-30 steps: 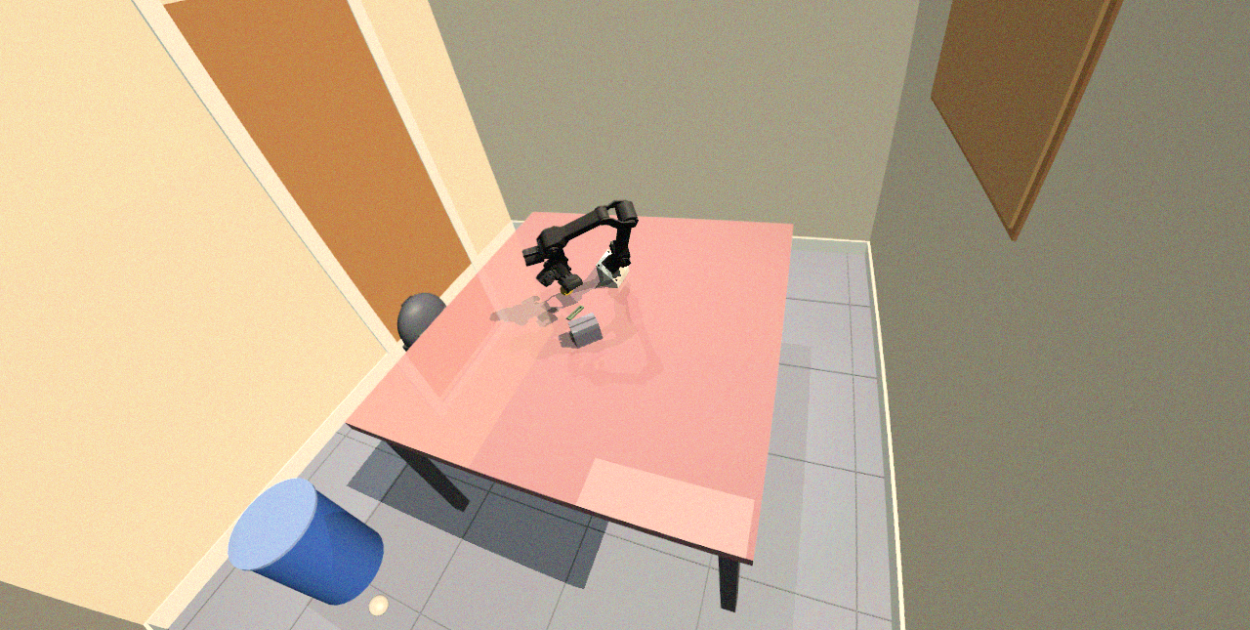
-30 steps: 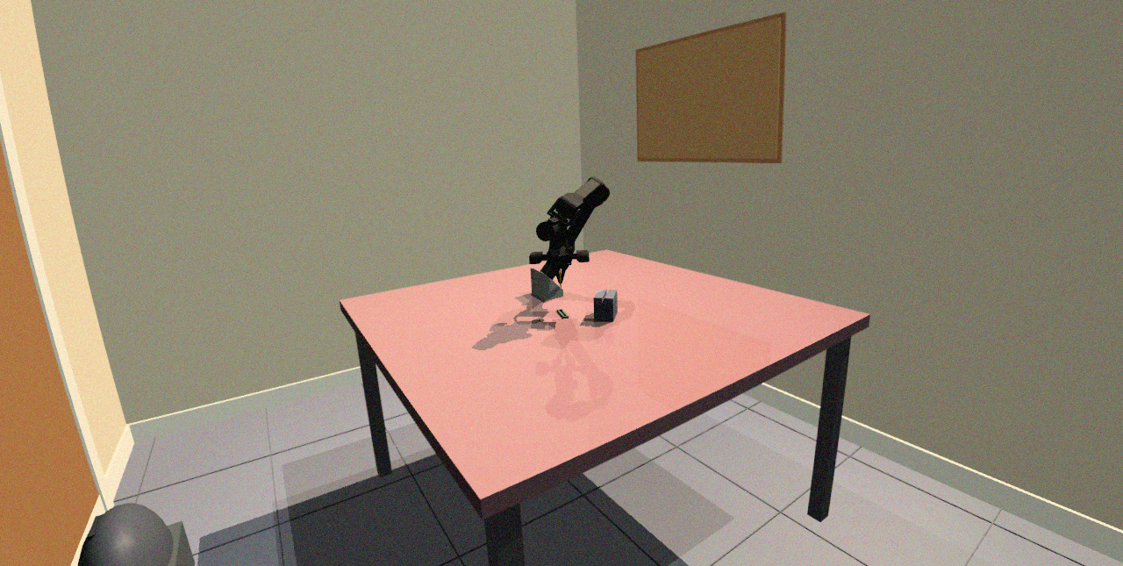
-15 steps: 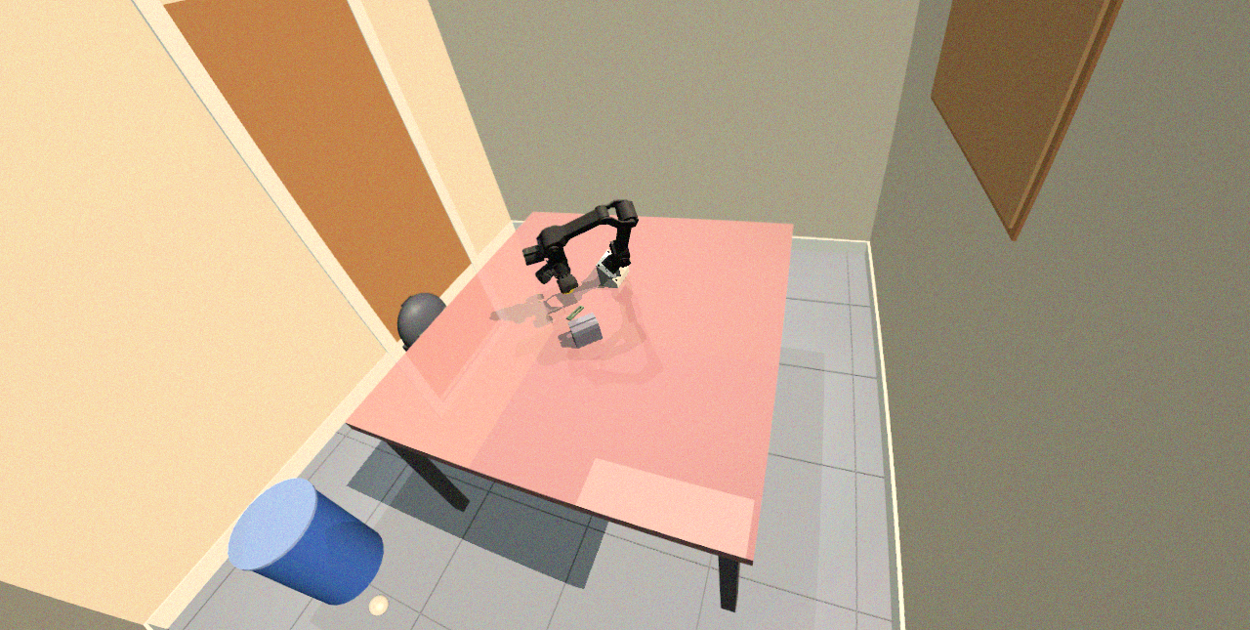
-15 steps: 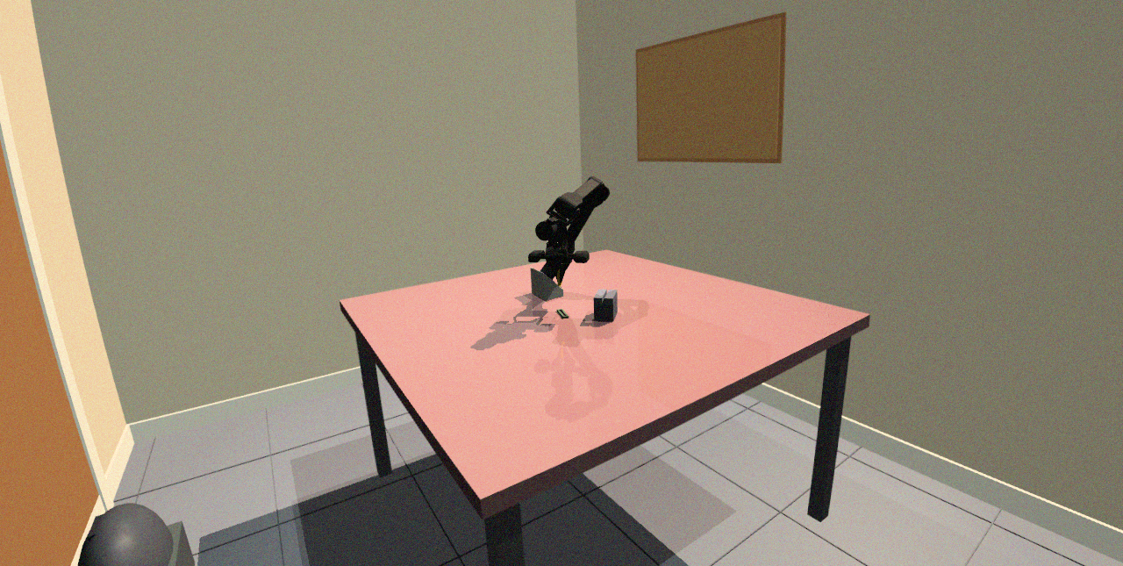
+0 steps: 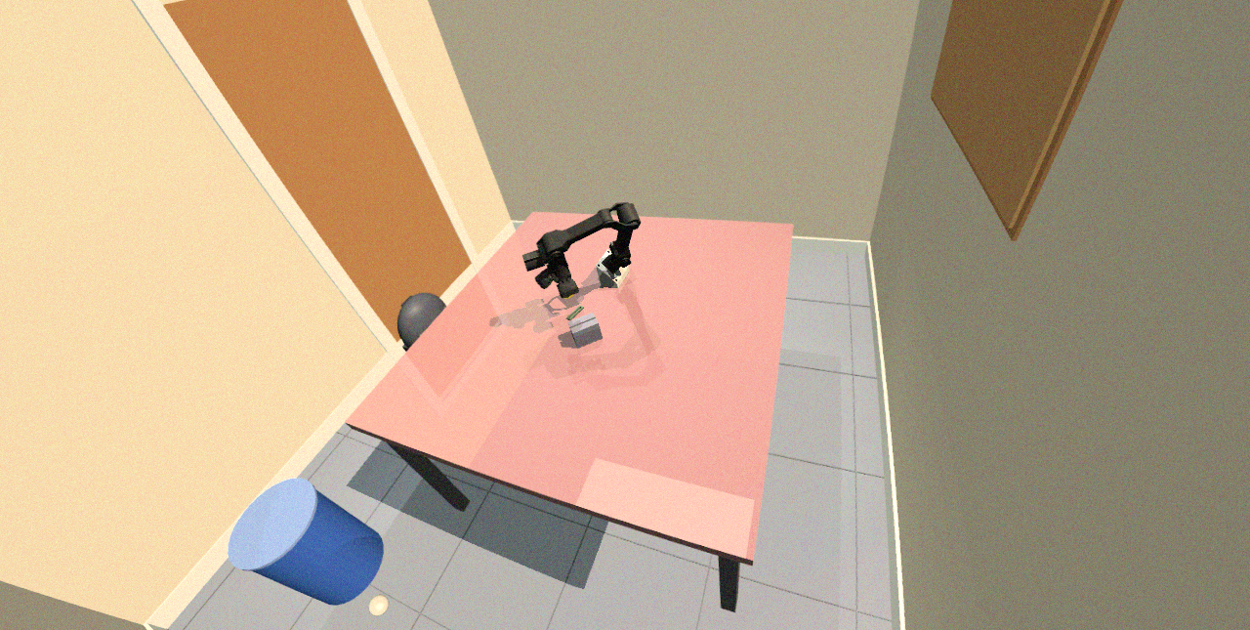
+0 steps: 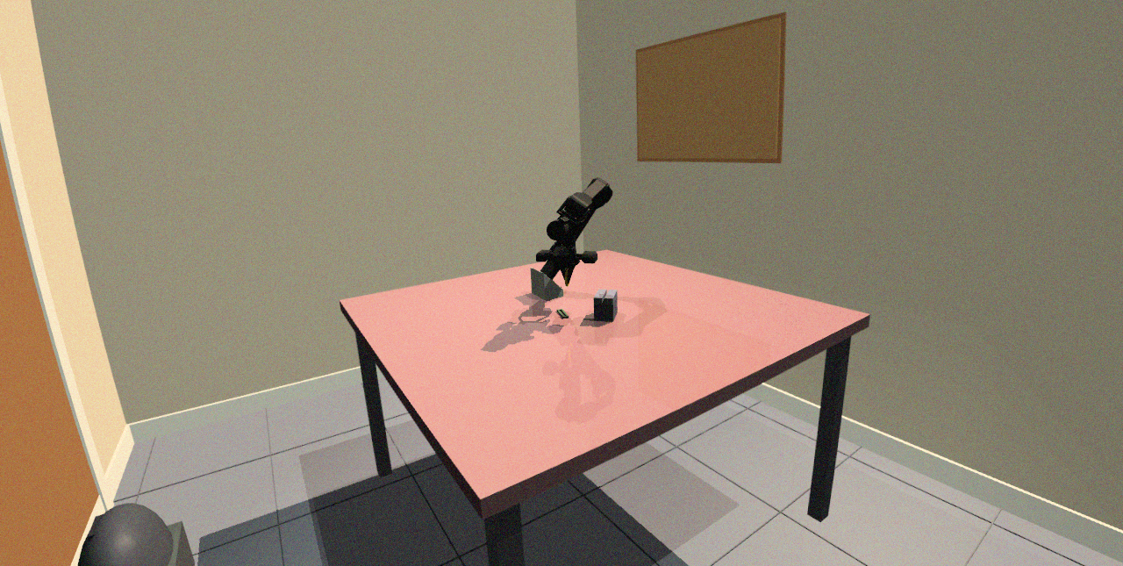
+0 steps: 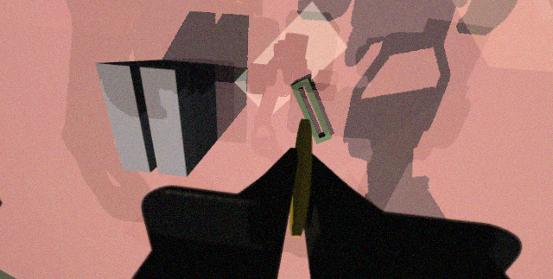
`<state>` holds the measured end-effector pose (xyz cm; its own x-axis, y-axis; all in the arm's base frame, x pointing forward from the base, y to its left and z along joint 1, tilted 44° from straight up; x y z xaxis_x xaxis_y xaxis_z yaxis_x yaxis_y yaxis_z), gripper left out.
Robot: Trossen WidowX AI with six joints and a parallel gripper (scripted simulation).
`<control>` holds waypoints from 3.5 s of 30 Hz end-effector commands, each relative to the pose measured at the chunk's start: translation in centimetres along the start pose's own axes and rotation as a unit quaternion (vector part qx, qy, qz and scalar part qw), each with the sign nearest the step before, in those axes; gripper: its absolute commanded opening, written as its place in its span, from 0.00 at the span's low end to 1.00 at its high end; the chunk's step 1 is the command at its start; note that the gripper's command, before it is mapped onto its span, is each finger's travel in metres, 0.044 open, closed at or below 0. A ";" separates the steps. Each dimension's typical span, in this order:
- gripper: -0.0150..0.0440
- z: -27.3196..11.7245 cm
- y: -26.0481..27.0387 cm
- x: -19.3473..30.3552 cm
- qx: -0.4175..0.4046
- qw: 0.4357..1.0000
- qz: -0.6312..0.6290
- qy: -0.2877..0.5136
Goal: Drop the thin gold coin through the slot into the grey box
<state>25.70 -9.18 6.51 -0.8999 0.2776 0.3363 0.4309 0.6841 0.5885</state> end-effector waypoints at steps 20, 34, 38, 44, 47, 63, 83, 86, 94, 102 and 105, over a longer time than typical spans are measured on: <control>0.25 -0.2 5.3 -1.6 0.001 1.000 -0.005 -0.005; 0.25 -0.1 8.7 -2.0 -0.003 1.000 -0.004 -0.003; 0.25 -0.1 9.7 -2.0 -0.005 1.000 -0.004 -0.001; 0.25 0.0 11.3 -2.0 -0.007 1.000 -0.003 0.001; 0.25 0.1 11.8 -2.0 -0.008 1.000 -0.003 0.002; 0.25 0.1 11.4 -2.0 -0.006 1.000 -0.004 0.001; 0.25 0.0 12.2 -1.8 -0.006 1.000 -0.002 0.001; 0.25 0.1 12.1 -1.7 -0.006 1.000 0.000 0.001; 0.25 0.2 11.8 -1.8 -0.006 1.000 0.002 0.001; 0.25 0.0 12.0 -1.8 -0.004 1.000 -0.003 0.000; 0.25 0.1 12.0 -1.8 -0.004 1.000 -0.003 0.000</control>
<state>32.49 -1.45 12.90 -0.9020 0.2743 0.3333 0.4270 0.6804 0.5956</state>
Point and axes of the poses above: the point midway between the two fingers, 35 mm back from their tips, its own z axis out along the fingers, its own y axis across the jaws, x = y × z, the point moved 5 cm from there along -z, back along the fingers, and after that the axes turned 13 degrees about -z, right-handed, at the moved point
